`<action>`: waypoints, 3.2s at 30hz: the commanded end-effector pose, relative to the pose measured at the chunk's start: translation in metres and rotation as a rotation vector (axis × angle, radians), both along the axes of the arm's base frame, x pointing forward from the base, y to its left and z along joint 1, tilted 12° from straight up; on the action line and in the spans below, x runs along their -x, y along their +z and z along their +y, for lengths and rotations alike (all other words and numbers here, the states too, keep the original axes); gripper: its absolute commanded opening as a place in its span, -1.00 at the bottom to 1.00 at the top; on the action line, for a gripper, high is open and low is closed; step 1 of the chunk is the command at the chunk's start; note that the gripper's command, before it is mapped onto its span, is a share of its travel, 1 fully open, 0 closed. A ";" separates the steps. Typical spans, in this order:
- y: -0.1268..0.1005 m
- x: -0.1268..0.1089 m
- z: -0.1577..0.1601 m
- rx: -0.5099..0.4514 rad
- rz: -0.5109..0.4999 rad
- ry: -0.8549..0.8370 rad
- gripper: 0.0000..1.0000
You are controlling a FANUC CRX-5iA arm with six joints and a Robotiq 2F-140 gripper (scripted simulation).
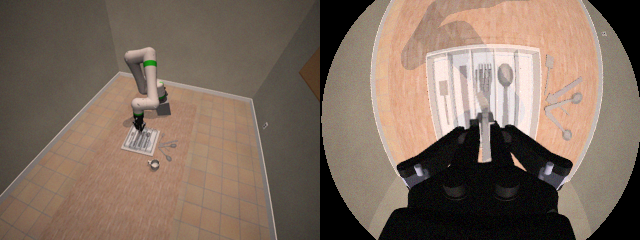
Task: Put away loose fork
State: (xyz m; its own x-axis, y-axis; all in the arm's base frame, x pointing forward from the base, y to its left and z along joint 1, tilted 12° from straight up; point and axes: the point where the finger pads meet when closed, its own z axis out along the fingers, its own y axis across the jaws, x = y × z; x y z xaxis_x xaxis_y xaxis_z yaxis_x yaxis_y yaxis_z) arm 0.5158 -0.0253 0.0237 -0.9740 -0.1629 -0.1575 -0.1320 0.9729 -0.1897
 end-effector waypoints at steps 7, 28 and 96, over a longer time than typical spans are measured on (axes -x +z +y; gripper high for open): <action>-0.015 -0.002 -0.003 0.000 -0.001 0.000 -0.96; -0.069 -0.007 -0.013 0.000 -0.001 0.000 -0.96; -0.105 -0.010 -0.020 0.000 -0.001 0.000 -0.71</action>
State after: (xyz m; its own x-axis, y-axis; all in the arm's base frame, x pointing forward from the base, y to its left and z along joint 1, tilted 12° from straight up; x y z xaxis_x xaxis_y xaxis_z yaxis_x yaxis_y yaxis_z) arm 0.5257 -0.0455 -0.0815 -0.9740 -0.1629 -0.1577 -0.1320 0.9729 -0.1898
